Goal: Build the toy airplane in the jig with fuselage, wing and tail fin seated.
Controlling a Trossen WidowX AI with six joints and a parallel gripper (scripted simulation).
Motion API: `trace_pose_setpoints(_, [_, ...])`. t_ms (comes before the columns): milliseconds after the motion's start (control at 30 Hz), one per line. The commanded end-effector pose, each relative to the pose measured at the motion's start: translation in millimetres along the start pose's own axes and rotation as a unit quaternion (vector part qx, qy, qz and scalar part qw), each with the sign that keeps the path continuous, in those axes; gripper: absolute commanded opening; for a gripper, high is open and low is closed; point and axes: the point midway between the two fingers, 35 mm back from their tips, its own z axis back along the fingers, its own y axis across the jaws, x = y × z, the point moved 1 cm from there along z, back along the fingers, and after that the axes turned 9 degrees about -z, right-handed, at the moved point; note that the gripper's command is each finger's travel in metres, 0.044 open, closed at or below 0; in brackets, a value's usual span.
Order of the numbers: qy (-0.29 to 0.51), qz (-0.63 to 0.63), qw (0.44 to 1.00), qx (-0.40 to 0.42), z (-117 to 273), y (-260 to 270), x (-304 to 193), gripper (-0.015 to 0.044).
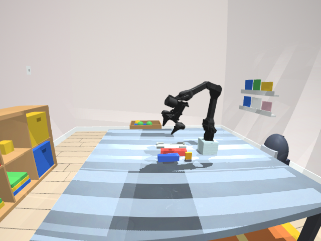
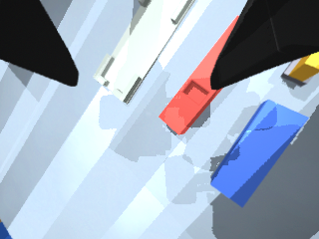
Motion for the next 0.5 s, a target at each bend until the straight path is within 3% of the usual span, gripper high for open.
trace_pose_setpoints(0, [0.199, -0.353, 0.906, 0.121, -34.9, 25.1, -45.1, 0.0440])
trace_pose_setpoints(467, [0.199, -0.353, 0.906, 0.121, -37.7, 26.1, -45.6, 0.0440])
